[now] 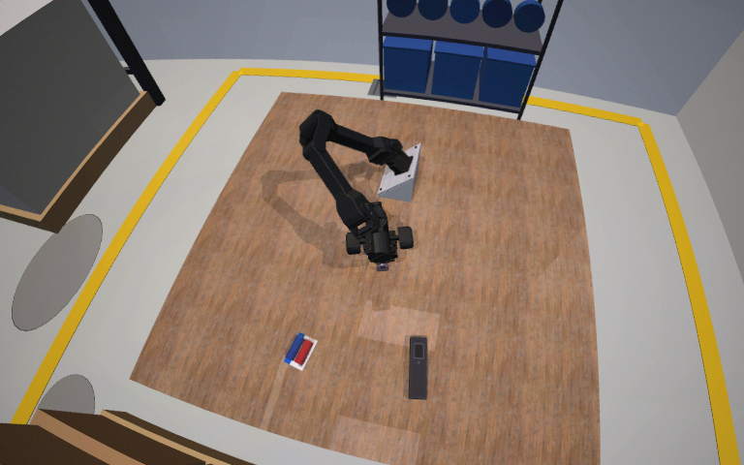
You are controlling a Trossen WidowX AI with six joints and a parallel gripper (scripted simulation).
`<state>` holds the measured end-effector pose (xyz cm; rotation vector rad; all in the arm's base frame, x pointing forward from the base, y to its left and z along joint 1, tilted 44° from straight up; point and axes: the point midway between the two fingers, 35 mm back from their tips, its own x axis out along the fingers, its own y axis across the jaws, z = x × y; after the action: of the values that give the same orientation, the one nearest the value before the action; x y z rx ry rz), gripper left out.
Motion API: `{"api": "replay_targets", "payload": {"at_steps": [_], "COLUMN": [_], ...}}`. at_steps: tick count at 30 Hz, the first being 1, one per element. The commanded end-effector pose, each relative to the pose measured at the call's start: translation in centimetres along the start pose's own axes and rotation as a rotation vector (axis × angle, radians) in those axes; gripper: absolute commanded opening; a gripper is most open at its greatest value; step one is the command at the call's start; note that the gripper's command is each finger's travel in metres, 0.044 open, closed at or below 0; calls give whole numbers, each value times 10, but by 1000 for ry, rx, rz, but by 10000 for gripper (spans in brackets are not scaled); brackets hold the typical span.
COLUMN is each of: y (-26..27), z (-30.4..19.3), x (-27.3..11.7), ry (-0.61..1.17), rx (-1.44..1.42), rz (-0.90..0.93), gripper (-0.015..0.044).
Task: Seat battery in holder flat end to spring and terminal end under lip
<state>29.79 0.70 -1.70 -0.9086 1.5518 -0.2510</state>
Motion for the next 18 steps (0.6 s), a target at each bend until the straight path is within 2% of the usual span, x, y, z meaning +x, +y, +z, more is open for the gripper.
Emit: {"api": "replay_targets", "payload": {"at_steps": [1, 10, 14, 18], "y": [0, 0, 0, 0], "z": [-1, -1, -1, -1], "x": [0, 0, 0, -2], "ry": [0, -1, -1, -2], "rx": [-6, -7, -7, -6], "rz": [0, 0, 0, 0], "gripper": [82, 82, 184, 184]}}
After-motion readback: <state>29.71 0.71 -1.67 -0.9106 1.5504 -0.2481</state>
